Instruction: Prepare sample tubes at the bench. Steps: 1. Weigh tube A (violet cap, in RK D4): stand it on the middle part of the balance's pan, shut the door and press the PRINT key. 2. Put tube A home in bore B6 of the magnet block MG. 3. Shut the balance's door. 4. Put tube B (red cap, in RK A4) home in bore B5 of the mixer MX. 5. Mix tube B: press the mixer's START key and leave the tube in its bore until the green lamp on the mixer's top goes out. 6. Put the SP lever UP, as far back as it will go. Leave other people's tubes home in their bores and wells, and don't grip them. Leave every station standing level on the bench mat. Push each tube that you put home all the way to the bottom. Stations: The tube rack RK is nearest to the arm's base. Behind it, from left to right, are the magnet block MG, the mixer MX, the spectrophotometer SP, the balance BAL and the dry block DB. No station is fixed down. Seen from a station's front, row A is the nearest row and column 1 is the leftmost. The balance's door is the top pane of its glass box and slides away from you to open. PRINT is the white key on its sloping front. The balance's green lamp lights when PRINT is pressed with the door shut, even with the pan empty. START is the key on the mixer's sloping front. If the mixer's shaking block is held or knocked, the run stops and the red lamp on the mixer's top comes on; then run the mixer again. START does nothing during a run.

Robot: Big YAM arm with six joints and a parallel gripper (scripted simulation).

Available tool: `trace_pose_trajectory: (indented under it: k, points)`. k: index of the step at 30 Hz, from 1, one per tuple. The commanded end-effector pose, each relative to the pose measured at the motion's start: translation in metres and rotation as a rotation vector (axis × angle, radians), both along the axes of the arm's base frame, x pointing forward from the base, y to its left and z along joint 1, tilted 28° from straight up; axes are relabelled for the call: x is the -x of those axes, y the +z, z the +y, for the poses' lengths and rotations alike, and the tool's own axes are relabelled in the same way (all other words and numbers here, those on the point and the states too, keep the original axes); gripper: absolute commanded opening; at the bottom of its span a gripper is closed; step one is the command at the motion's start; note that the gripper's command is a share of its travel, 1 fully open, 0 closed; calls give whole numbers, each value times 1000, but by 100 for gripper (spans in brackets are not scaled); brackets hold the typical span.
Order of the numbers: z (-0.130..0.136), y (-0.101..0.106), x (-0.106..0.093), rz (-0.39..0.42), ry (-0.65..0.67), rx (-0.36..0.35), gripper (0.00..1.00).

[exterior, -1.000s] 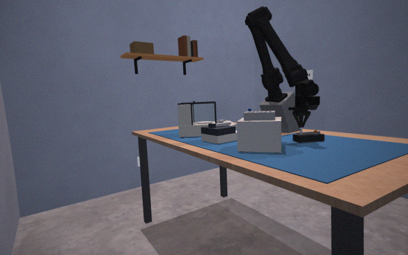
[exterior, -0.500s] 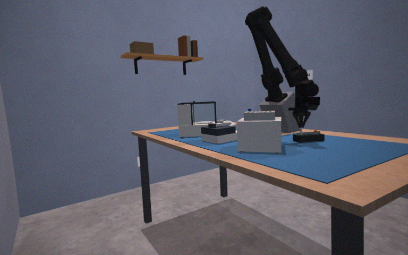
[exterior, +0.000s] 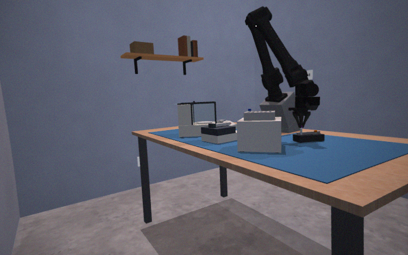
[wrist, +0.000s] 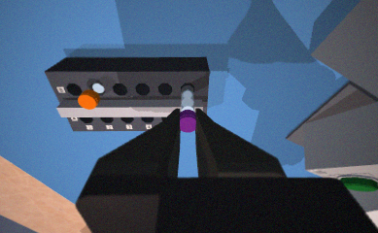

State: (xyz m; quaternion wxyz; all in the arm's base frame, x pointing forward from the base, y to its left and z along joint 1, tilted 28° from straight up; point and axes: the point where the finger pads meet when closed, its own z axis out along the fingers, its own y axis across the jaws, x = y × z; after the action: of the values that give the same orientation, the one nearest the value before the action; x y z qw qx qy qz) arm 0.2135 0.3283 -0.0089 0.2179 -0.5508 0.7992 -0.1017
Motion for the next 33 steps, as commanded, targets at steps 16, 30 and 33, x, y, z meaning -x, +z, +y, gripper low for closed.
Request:
trace_pose_trajectory:
  k: [16,30,33]
  points:
    - [10,9,-9,-16,7,-33,9]
    - [11,10,-10,-17,6,-35,9]
    - [12,10,-10,-17,7,-35,9]
